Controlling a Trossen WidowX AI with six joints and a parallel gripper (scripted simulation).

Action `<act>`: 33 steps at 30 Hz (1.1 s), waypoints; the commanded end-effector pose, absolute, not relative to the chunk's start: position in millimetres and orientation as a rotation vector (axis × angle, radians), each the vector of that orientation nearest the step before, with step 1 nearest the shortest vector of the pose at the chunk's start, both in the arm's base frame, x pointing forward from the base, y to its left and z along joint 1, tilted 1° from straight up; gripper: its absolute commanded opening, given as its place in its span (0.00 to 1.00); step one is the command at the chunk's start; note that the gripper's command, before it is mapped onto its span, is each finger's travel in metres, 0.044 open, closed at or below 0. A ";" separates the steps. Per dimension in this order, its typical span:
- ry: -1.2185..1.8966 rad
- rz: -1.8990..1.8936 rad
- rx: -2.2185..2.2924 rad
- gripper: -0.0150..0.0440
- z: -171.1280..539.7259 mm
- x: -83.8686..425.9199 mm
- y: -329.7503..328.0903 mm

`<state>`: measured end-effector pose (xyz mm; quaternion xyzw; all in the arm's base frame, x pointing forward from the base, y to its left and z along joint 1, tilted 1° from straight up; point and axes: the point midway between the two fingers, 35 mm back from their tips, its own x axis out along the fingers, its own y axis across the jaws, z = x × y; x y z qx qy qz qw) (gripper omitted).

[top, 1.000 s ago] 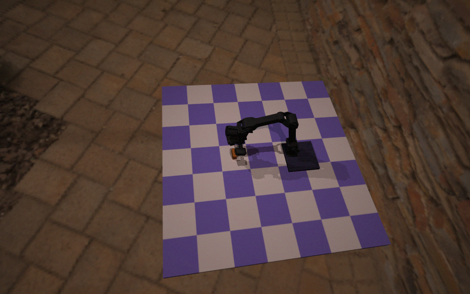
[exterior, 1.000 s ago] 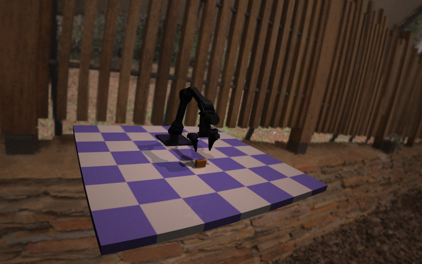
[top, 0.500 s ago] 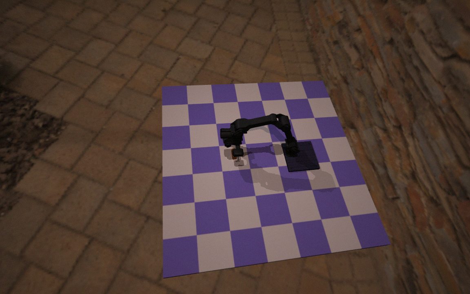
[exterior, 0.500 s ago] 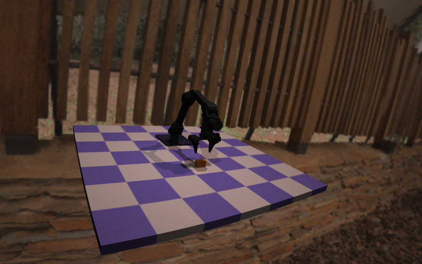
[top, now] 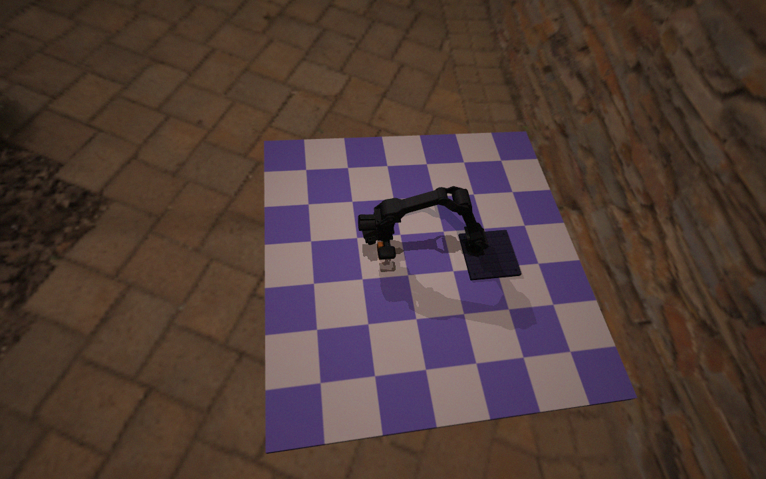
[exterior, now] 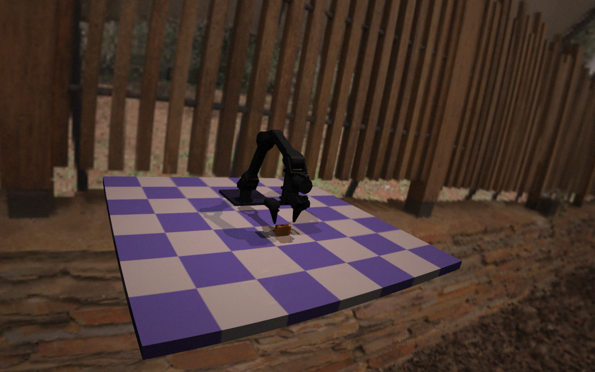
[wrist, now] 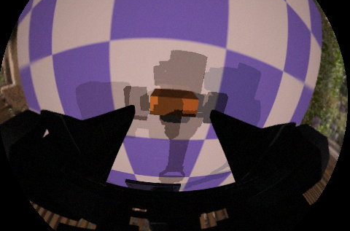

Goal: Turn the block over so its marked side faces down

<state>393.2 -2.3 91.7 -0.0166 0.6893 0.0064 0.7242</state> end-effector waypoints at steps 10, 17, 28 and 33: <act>1.521 0.009 -0.042 1.00 69.7 394.1 -3.8; 1.521 0.009 -0.042 0.96 62.4 394.1 -4.0; 1.521 0.009 -0.042 0.67 62.4 394.1 -4.0; 1.521 0.009 -0.042 0.61 62.4 394.1 -4.0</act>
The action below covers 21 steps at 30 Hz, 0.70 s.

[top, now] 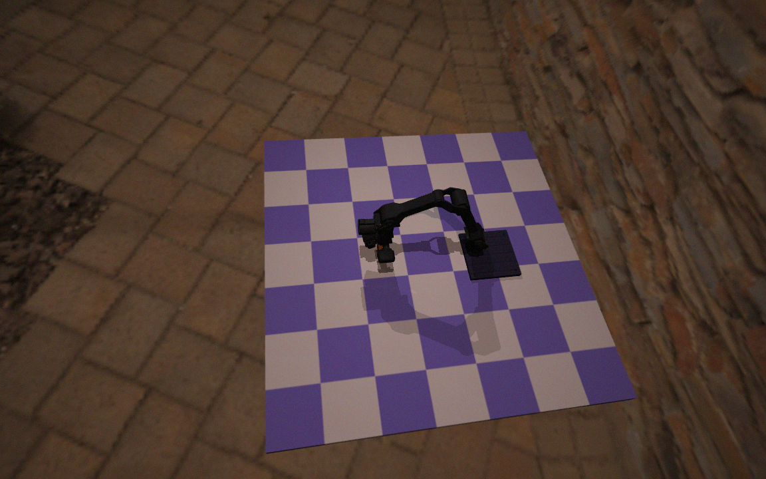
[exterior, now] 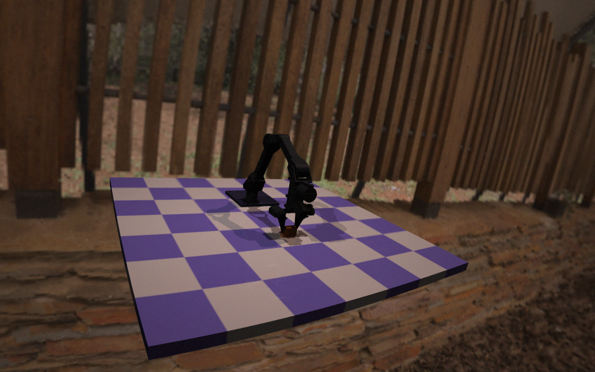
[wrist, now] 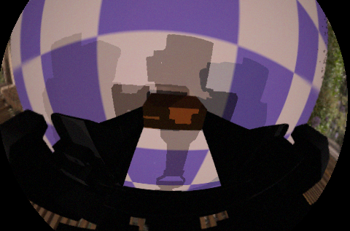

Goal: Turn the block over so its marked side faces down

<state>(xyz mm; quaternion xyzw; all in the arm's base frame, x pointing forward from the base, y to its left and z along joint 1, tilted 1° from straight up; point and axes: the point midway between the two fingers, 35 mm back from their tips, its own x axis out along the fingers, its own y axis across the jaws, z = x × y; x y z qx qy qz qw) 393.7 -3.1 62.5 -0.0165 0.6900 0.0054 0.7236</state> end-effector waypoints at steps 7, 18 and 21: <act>1.521 0.009 -0.042 0.53 62.4 394.1 -4.0; 1.521 0.009 -0.042 0.25 92.4 392.7 -3.3; 1.521 0.009 -0.042 0.25 92.4 392.7 -3.3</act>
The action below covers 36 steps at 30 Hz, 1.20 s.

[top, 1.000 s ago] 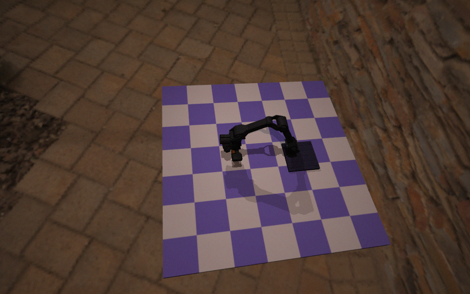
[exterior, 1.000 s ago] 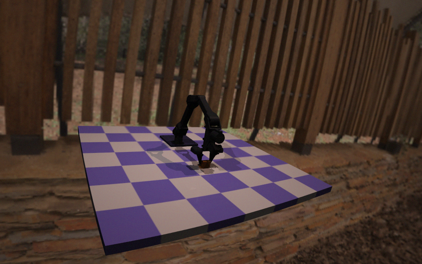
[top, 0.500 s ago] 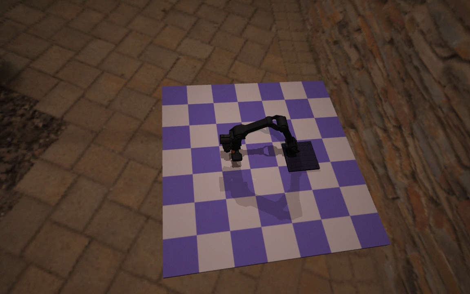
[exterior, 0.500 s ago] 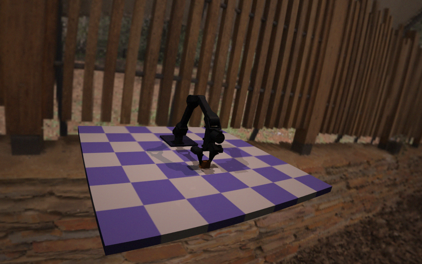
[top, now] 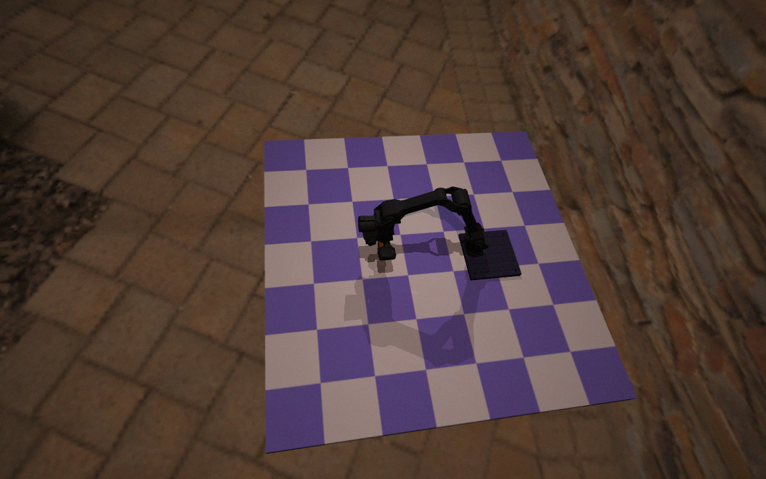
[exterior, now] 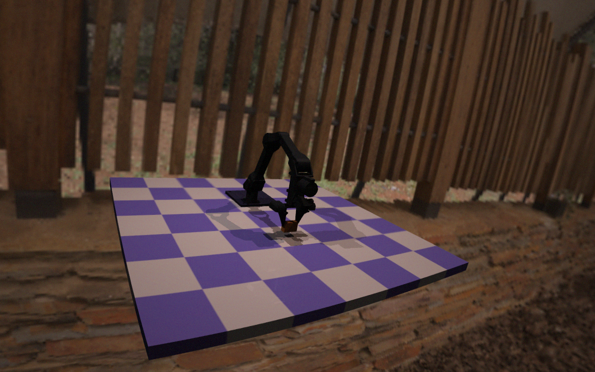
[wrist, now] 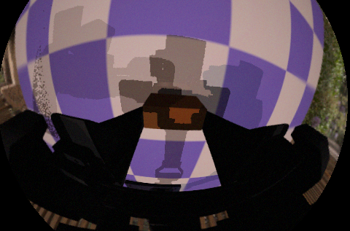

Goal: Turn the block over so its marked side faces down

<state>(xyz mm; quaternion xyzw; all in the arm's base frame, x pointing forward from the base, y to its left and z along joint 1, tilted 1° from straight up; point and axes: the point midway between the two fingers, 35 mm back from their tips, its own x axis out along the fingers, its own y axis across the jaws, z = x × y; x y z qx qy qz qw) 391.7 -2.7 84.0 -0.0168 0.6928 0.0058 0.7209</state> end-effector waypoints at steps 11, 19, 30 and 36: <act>1.402 0.012 -0.039 0.25 86.4 396.4 -3.5; 1.290 0.014 -0.037 0.25 82.2 397.9 -3.6; 1.136 0.017 -0.035 0.25 78.8 396.3 -3.8; 1.053 0.018 -0.035 0.25 78.0 393.5 -3.8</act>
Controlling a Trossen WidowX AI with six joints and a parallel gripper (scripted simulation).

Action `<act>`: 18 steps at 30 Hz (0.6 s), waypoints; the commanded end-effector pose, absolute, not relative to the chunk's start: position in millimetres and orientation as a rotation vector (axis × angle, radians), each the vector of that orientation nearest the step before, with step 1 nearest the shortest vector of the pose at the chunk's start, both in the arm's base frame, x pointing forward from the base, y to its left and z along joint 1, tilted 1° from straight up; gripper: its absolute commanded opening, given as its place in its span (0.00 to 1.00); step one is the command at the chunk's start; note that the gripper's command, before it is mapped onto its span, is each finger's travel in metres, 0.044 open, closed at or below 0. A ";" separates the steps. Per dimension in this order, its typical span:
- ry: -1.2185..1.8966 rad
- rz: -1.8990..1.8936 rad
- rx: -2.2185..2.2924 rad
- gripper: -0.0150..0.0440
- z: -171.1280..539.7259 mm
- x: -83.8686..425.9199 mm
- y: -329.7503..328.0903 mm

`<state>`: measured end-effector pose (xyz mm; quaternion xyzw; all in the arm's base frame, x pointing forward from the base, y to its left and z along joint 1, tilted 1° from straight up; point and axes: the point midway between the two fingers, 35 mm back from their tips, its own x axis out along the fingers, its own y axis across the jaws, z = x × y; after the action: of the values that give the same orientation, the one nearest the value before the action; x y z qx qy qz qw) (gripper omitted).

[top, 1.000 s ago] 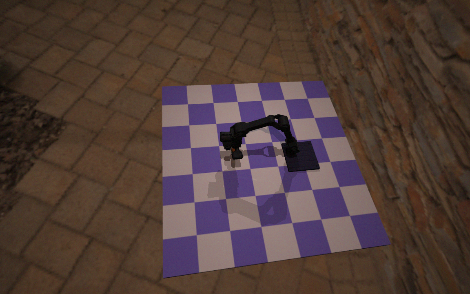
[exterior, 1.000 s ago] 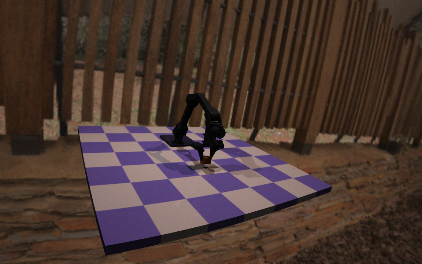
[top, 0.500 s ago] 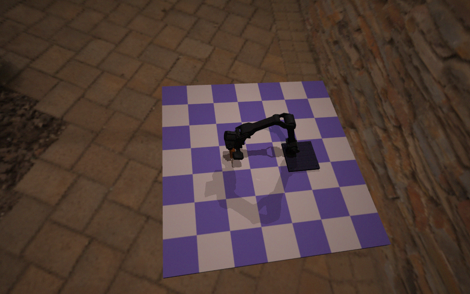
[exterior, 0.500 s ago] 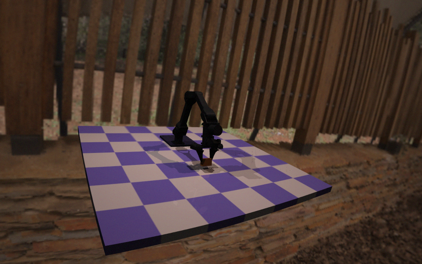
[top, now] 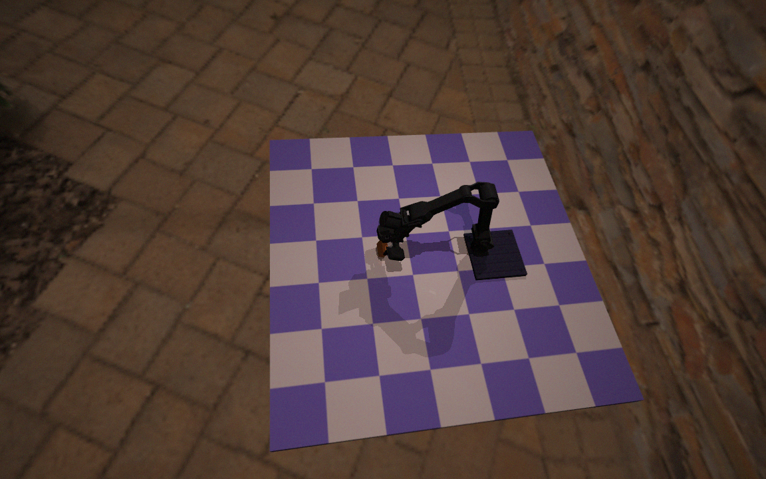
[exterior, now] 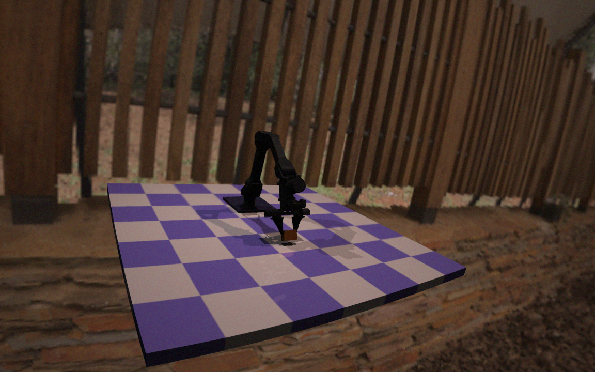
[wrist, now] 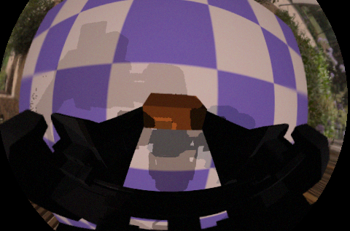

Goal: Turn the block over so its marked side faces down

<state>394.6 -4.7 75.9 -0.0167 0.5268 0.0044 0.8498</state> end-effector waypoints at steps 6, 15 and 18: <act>0.969 0.019 -0.035 0.25 77.9 389.3 -3.9; 0.924 0.020 -0.035 0.25 76.4 388.5 -3.9; 0.882 0.020 -0.034 0.25 69.4 394.1 -4.0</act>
<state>390.4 -4.9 75.0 -0.0167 0.4428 0.0058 0.8964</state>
